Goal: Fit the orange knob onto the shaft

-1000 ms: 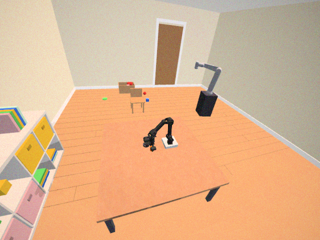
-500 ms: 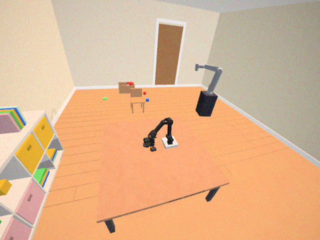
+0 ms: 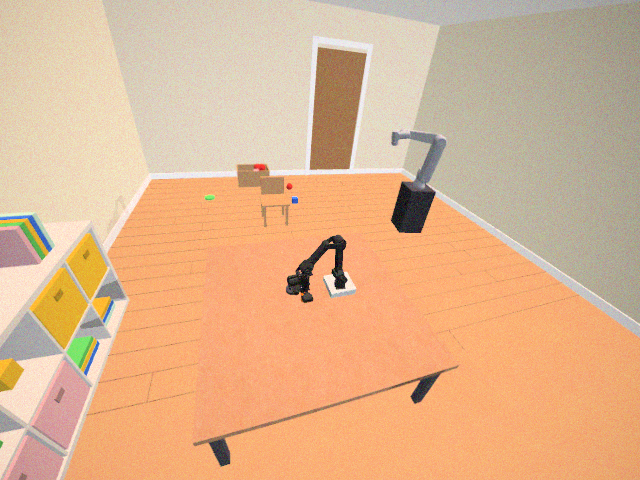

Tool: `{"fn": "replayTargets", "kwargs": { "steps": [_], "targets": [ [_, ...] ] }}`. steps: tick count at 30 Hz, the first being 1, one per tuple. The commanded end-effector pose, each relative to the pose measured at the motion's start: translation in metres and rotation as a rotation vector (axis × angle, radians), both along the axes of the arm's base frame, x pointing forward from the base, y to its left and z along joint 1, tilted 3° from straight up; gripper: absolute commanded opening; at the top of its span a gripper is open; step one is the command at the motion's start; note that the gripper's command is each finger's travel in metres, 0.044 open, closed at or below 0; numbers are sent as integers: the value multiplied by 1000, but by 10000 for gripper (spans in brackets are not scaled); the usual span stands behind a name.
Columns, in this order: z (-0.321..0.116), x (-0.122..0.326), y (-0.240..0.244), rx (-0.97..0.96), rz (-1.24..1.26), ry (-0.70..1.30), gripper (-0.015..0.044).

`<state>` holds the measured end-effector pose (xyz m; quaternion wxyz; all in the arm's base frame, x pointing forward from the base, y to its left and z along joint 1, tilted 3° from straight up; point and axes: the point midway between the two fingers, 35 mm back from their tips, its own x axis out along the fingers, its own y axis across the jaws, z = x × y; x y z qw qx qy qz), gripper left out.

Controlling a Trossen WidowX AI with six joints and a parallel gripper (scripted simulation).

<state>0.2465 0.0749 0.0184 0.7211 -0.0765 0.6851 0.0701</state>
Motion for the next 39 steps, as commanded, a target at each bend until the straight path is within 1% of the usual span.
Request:
{"fn": "replayTargets", "kwargs": {
  "steps": [1,11,21,27,39],
  "targets": [
    [21,8,4,5,0,-22,0],
    [80,7,8,6,0,-22,0],
    [135,-6,8,6,0,-22,0],
    [136,-5,7,6,0,-22,0],
    [123,18,-16,4,0,-23,0]
  ]
}}
